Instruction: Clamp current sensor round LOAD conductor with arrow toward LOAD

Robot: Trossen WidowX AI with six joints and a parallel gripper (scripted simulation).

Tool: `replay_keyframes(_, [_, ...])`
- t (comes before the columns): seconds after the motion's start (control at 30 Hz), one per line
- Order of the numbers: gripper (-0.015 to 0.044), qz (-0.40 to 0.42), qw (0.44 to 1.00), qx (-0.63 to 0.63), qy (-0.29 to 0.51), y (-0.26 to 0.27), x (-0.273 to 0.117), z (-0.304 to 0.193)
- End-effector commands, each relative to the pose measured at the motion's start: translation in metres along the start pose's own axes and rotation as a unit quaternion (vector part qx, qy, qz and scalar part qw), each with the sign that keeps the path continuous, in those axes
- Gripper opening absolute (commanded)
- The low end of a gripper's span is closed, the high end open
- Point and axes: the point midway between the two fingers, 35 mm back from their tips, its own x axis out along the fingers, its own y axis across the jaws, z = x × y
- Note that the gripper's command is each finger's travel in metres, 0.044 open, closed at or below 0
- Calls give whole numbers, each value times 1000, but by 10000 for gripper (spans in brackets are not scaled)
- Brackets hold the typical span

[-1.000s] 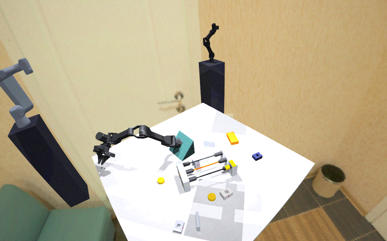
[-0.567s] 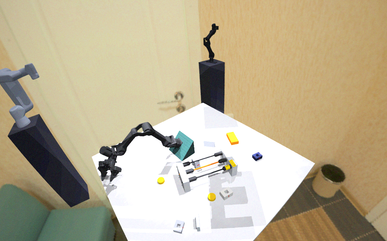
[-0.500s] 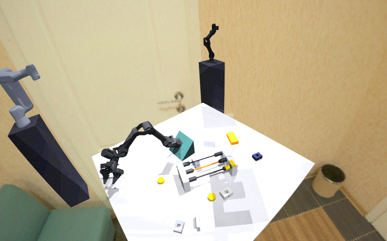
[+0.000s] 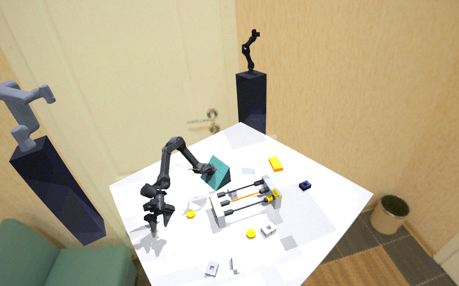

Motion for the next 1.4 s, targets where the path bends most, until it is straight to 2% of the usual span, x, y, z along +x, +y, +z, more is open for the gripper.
replay_keyframes(0.0, [440, 29, 999, 20, 6, 43, 4, -13])
replay_keyframes(0.23, [440, 86, 995, 53, 18, 121, -5, -32])
replay_keyframes(0.53, [440, 176, 982, 56, 49, 220, -46, -63])
replay_keyframes(0.73, [440, 191, 979, 53, 58, 234, -54, -69])
replay_keyframes(1.03, [440, 204, 943, -5, 263, 320, -23, -135])
replay_keyframes(1.23, [440, 218, 894, -115, 375, 390, -38, -192])
replay_keyframes(1.37, [440, 216, 865, -176, 417, 420, -52, -219])
